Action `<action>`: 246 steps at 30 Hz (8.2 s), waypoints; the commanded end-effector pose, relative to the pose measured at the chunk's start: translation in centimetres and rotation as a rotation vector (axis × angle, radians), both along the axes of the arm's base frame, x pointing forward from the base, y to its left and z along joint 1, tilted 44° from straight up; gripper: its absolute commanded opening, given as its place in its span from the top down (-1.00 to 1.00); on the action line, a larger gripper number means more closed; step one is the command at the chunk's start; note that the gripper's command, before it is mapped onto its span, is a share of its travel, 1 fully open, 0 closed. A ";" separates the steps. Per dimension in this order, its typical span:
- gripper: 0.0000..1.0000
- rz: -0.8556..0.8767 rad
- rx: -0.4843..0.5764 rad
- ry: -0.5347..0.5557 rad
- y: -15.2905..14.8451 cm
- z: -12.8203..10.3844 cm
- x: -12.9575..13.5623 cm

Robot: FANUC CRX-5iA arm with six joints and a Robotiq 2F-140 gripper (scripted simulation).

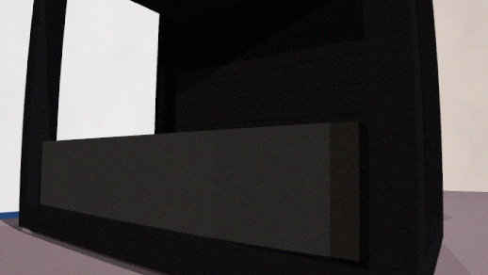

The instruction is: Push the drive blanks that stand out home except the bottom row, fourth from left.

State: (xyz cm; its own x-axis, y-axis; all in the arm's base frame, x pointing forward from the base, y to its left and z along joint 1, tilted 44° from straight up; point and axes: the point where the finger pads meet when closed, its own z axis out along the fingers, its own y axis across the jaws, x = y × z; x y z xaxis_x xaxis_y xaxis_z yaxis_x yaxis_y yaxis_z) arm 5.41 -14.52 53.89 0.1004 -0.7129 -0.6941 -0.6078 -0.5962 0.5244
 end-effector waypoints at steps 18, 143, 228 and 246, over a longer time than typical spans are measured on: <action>-1.00 0.000 0.000 0.000 0.0 0.0 0.0; -1.00 -0.395 1.189 -0.635 9.4 -21.7 8.6; -1.00 -1.668 0.620 -2.157 2.3 -29.1 30.5; -1.00 -1.696 0.561 -2.176 1.5 -29.5 30.7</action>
State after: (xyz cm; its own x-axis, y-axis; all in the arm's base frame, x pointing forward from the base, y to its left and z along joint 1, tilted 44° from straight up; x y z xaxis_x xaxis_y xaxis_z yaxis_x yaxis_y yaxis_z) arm 36.12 -12.97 24.46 0.3259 -0.7875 -0.5231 0.3391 0.6139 -0.7129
